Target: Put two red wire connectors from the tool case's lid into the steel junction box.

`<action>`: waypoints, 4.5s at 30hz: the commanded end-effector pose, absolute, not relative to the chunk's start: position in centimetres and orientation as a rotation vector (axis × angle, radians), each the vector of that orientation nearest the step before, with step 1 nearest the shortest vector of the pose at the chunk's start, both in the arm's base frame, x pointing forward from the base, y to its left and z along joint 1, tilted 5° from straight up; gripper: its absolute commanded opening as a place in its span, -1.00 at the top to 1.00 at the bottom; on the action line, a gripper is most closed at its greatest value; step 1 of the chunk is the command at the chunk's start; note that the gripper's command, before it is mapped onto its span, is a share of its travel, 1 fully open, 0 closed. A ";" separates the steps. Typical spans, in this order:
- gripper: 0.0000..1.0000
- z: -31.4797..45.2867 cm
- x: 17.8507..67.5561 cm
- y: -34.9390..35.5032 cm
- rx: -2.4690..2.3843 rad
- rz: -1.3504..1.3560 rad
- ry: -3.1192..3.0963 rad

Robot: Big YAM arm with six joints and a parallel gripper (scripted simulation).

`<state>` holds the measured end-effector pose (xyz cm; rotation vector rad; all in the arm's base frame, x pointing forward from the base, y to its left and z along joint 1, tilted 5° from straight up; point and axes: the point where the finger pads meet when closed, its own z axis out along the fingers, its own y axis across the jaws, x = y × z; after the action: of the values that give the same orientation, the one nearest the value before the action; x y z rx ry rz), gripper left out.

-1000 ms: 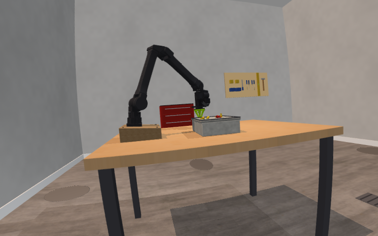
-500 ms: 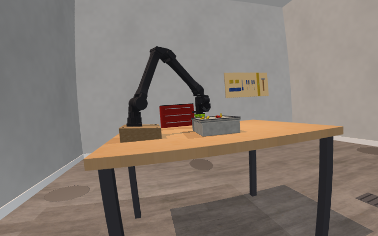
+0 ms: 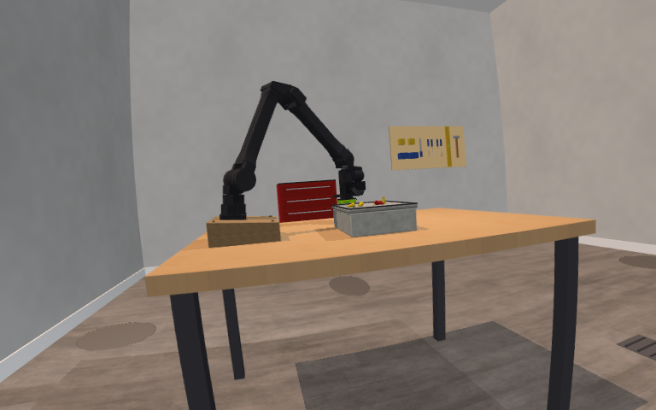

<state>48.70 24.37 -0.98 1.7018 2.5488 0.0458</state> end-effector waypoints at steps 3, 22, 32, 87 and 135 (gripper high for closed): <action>0.81 -1.7 49.4 24.3 1.701 0.050 2.547; 0.81 -1.4 49.6 24.4 1.700 0.057 2.544; 0.81 -1.4 49.6 24.4 1.700 0.058 2.544; 0.43 -2.4 50.0 24.5 1.697 0.077 2.537; 0.43 -1.4 50.1 24.6 1.695 0.087 2.534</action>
<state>48.80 24.31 -2.90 1.7023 2.5501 0.0418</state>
